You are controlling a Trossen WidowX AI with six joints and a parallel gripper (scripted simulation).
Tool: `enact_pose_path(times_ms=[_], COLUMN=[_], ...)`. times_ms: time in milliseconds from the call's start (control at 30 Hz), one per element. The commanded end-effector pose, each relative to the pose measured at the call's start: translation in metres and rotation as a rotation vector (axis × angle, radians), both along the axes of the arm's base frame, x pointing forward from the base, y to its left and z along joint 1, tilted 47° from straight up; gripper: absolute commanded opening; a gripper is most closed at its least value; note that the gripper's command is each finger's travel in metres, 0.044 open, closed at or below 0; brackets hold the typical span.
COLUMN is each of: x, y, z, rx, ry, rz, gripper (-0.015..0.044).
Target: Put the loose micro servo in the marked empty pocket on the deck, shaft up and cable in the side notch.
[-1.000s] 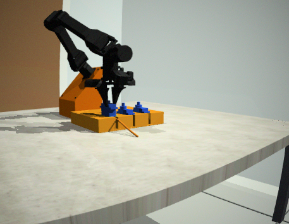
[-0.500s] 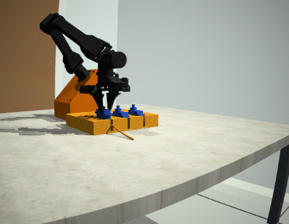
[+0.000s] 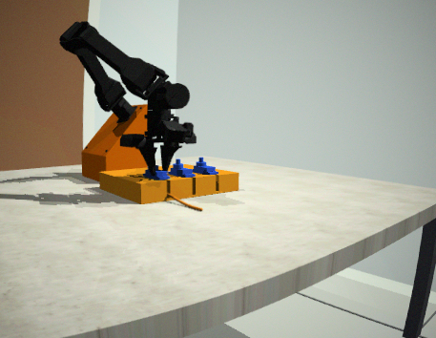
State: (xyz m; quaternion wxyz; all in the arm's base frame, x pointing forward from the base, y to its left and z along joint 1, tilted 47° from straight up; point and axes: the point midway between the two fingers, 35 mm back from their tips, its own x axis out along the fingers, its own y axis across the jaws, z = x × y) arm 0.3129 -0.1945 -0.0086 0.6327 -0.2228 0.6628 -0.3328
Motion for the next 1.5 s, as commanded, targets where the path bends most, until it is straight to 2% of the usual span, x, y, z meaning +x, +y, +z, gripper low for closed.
enact_pose_path(times_ms=[0,233,367,500,733,900,1067,1167,1467], x=[0.0,0.0,0.0,0.002,0.002,-0.021,-0.078,-0.097,-0.095], y=[-0.002,0.0,0.002,0.025,0.031,0.048,0.081,0.089,0.093], z=[-0.003,-0.001,0.0,0.019,0.017,0.03,0.057,0.063,0.067], rx=[-0.005,-0.005,-0.005,-0.003,-0.003,0.007,0.004,0.001,0.001], ry=[0.006,0.006,0.006,0.005,0.005,0.008,0.011,0.011,0.012], rz=[0.005,0.005,0.005,0.005,0.005,0.011,0.006,0.005,0.005], gripper=[0.0,0.0184,0.0187,0.0187,0.0187,0.0319,0.044,0.044,0.044])
